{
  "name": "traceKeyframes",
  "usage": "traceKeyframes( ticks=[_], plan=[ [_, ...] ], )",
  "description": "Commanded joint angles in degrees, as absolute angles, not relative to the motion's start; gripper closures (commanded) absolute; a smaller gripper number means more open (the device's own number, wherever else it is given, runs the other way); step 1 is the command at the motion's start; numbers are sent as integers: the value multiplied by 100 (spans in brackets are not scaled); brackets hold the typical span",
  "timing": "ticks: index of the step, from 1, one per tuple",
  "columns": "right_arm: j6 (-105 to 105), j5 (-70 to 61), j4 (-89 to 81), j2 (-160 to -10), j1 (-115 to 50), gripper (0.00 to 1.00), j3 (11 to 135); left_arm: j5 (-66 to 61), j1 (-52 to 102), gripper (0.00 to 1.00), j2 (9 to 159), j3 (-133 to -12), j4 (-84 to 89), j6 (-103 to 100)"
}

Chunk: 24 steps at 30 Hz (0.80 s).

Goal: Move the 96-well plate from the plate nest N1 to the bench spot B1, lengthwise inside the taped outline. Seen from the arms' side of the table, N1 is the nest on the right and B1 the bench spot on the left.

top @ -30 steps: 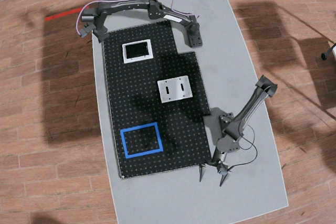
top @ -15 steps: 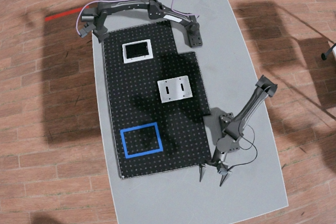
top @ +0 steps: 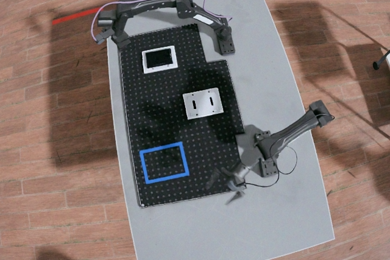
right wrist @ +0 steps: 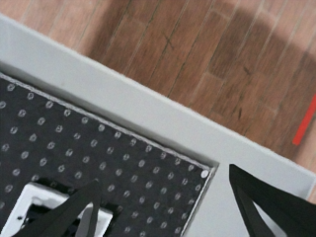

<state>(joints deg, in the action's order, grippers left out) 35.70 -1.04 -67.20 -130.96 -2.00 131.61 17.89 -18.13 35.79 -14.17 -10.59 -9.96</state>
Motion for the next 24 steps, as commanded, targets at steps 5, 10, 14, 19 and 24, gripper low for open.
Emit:
traceKeyframes(
  ticks=[5,10,14,19,24],
  plan=[
    [3171,-192,-5736,-12022,-313,0,11629,1385,-303,0,4236,-1974,-1320,-464],
    [2828,-208,-5135,-11241,-371,0,10170,1171,1069,0,4814,-2350,-1520,-169],
    [2487,-215,-4670,-10558,-438,0,8998,983,2158,0,5290,-2653,-1695,74],
    [2174,-204,-4239,-9945,-513,0,8023,867,2986,0,5850,-2980,-1912,254],
    [1724,-152,-3884,-9152,-642,0,6784,655,4148,0,6248,-3263,-2029,495]
  ],
)
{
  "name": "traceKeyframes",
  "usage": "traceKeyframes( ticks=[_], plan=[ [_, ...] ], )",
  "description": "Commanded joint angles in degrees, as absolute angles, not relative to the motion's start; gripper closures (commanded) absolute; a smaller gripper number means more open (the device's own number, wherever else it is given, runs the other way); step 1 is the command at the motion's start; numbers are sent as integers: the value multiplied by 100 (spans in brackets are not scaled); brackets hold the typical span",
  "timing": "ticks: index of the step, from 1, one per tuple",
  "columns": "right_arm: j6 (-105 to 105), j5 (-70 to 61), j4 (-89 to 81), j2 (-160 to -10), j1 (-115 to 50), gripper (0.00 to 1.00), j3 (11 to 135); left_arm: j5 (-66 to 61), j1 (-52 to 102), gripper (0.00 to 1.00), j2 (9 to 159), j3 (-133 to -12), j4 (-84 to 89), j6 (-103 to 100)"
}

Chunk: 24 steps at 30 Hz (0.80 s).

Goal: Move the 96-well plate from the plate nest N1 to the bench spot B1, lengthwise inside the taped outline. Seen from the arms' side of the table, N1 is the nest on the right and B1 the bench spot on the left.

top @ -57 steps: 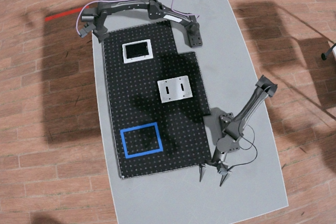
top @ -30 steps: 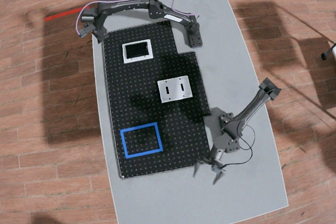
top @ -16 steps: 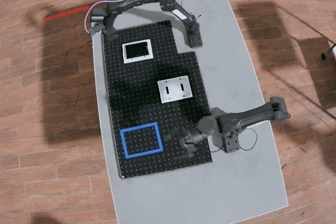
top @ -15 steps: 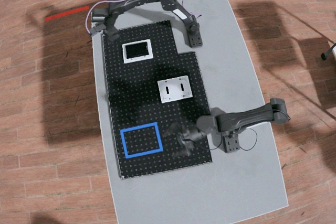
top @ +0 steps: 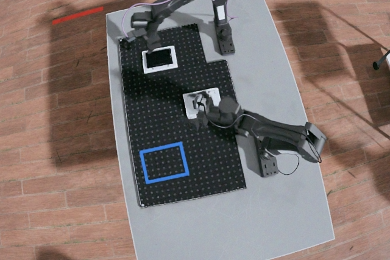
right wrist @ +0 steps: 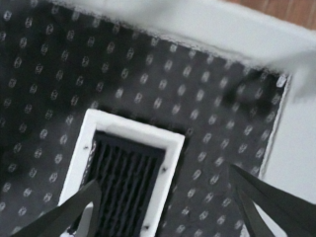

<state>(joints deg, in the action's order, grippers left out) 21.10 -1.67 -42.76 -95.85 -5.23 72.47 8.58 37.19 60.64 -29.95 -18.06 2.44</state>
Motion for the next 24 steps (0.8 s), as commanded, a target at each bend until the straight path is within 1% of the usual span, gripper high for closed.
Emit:
traceKeyframes(
  ticks=[1,5,9,18,24],
  plan=[
    [1641,-148,-3822,-8997,-671,0,6561,630,4350,0,6347,-3328,-2059,533],
    [1305,-129,-3625,-8377,-805,0,5707,523,5123,0,6708,-3571,-2162,673],
    [1065,-93,-3504,-7909,-927,0,5134,474,5591,0,7002,-3772,-2234,749],
    [881,-42,-3433,-7452,-1076,0,4611,514,5888,0,7200,-3914,-2225,728],
    [933,-54,-3433,-7433,-1087,0,4594,515,5861,0,7179,-3917,-2220,728]
  ],
)
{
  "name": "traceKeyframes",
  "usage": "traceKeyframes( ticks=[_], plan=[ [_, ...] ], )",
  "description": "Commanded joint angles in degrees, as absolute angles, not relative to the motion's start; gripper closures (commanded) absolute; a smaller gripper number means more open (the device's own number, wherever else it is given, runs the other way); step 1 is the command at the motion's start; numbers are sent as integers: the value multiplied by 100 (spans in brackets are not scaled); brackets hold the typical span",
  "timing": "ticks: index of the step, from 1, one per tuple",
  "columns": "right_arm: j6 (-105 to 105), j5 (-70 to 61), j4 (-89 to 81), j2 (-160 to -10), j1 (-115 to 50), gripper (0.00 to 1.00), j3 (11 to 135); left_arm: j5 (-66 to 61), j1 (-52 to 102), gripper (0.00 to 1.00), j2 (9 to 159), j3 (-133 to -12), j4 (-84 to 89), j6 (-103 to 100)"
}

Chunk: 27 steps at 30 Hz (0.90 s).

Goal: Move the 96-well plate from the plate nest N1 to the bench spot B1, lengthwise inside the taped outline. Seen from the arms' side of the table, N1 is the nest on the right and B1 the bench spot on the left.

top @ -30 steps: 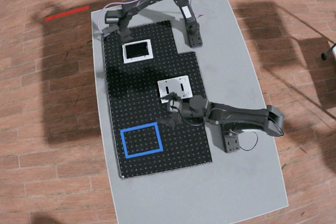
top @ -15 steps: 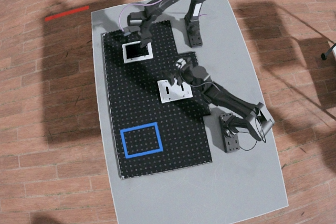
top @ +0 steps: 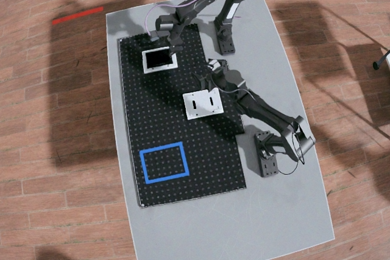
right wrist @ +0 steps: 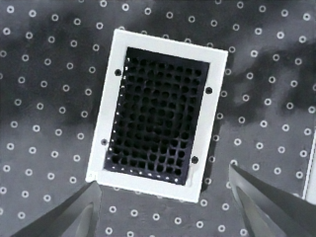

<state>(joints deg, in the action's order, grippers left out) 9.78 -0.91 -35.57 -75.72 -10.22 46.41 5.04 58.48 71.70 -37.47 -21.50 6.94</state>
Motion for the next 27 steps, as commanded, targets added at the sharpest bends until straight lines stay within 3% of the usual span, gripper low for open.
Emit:
traceKeyframes(
  ticks=[1,13,27],
  plan=[
    [933,-55,-3432,-7433,-1087,0,4594,515,5861,0,7179,-3917,-2220,728],
    [461,87,-4073,-7735,-1119,0,4923,515,5861,0,7179,-3917,-2220,728],
    [-835,23,-5977,-9865,-1237,0,7291,515,5861,0,7179,-3917,-2220,728]
  ],
)
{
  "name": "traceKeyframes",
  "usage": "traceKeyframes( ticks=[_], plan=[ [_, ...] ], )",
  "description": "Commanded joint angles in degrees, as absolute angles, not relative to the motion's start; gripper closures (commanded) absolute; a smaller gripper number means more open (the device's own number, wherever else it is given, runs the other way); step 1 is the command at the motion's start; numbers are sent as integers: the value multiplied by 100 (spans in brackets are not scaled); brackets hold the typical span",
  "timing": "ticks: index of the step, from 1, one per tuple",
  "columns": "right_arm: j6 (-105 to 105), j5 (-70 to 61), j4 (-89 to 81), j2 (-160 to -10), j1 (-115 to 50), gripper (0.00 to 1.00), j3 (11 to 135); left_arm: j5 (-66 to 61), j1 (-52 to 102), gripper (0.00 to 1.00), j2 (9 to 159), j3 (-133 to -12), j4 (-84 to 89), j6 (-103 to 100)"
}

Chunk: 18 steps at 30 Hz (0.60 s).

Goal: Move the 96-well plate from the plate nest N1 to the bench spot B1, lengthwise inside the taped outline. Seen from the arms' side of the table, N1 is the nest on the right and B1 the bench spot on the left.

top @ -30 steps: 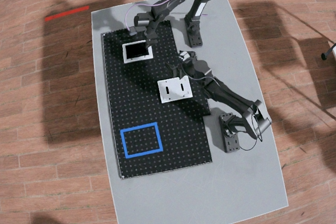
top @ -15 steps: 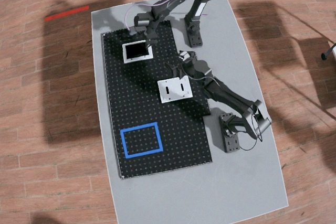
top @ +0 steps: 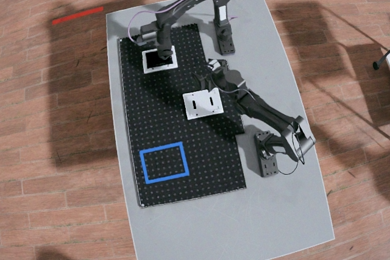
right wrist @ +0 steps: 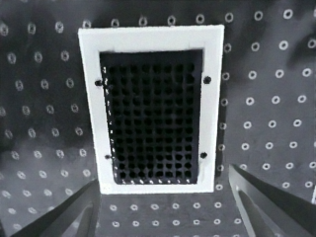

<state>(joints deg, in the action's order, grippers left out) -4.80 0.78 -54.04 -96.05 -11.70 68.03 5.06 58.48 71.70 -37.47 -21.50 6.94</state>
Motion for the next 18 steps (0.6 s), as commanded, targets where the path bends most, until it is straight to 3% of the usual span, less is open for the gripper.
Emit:
traceKeyframes(
  ticks=[1,9,18],
  plan=[
    [-889,13,-6084,-9996,-1235,0,7451,515,5861,0,7179,-3917,-2220,728],
    [-1131,-46,-6613,-10736,-1174,0,8365,515,5861,0,7179,-3917,-2220,728],
    [-1125,0,-6506,-10846,-1164,0,8387,515,5861,0,7179,-3917,-2220,728]
  ],
)
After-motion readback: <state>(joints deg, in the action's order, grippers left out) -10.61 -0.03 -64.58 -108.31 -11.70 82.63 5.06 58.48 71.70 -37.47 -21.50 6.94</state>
